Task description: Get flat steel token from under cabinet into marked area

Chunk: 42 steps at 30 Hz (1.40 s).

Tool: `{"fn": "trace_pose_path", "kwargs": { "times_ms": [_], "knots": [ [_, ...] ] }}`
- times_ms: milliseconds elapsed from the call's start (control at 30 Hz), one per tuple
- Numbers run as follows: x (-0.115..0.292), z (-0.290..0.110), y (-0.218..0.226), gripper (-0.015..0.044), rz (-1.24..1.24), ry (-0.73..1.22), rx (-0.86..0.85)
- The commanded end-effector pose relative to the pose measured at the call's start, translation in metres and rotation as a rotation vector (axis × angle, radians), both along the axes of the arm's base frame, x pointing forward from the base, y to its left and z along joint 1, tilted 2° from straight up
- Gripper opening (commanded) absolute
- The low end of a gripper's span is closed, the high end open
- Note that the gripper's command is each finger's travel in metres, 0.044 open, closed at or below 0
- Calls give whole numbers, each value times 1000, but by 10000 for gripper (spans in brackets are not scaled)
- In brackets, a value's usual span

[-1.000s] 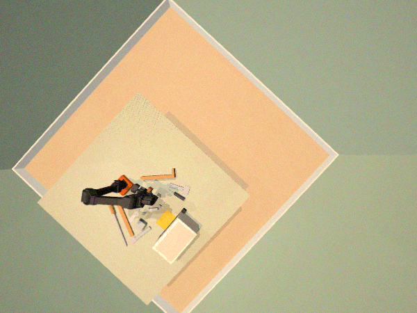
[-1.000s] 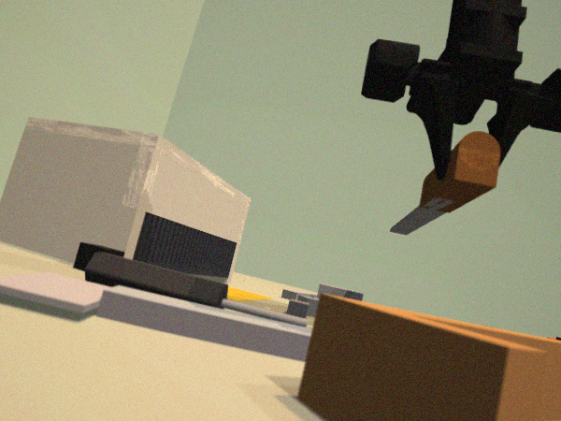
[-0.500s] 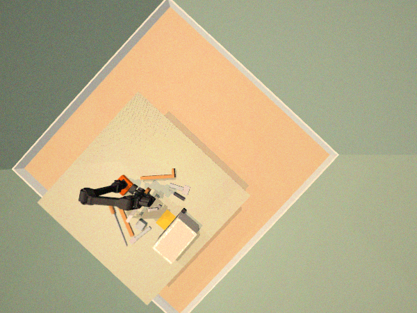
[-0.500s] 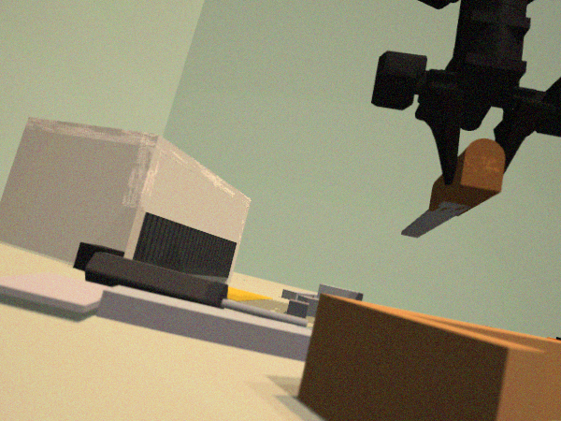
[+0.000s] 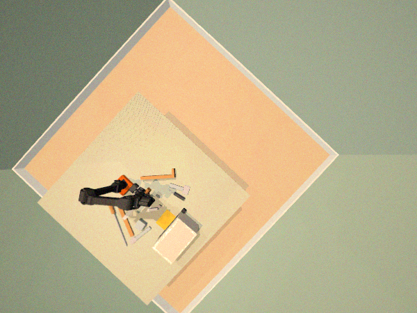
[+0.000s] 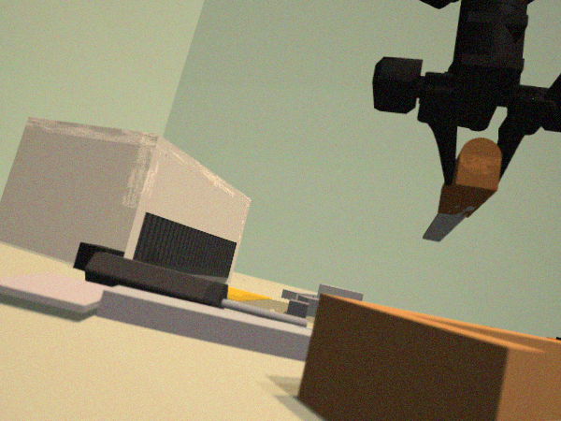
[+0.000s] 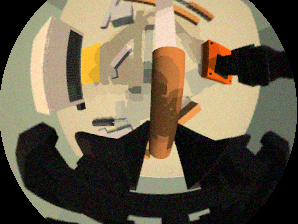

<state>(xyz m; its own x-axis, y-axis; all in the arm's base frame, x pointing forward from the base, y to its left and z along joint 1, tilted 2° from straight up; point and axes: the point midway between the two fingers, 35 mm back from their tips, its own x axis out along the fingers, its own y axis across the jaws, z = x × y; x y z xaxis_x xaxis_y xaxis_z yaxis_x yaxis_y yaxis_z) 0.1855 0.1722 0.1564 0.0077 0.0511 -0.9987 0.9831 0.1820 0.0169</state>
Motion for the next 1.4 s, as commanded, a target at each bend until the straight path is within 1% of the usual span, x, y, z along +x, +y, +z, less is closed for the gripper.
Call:
{"fn": "trace_pose_path", "kwargs": {
  "times_ms": [0,1367],
  "knots": [
    [1,0,-1,0,-36,-4,-5],
    [0,0,0,0,-351,12,-2]
  ]
}}
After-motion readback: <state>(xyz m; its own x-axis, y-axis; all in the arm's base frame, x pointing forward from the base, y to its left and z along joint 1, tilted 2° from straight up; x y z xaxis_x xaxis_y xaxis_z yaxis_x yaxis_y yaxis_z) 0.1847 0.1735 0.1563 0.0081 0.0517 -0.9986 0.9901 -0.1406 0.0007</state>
